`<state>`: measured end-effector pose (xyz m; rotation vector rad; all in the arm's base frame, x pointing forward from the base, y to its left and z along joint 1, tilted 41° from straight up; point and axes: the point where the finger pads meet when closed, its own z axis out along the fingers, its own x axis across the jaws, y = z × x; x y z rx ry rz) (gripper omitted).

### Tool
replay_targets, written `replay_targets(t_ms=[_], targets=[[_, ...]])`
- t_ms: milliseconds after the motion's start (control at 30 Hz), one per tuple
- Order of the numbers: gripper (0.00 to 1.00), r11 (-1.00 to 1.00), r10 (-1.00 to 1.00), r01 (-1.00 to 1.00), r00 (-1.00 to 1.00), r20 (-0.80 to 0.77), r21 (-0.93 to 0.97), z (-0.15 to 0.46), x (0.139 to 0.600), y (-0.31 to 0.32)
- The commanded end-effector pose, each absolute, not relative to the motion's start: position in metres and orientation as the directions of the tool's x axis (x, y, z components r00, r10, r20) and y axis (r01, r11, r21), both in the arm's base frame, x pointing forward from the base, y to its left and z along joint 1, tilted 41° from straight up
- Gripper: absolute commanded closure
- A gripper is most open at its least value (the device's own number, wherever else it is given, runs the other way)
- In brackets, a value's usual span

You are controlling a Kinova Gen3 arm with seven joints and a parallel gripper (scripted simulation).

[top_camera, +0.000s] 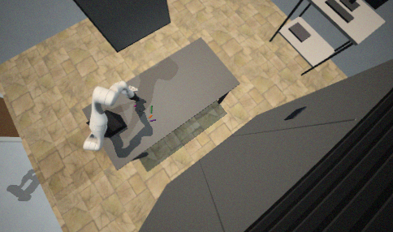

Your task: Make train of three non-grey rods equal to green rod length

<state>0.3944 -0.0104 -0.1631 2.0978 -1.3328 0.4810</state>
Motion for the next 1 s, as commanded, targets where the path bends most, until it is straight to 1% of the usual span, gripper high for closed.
replay_targets(t_ms=[0,967], targets=[[0.76,-0.312,-0.687,-0.905,0.424,0.589,0.288,-0.1635,0.3937,-0.0103],[0.76,-0.312,-0.688,-0.906,0.424,0.589,0.287,-0.1725,0.3940,-0.0179]])
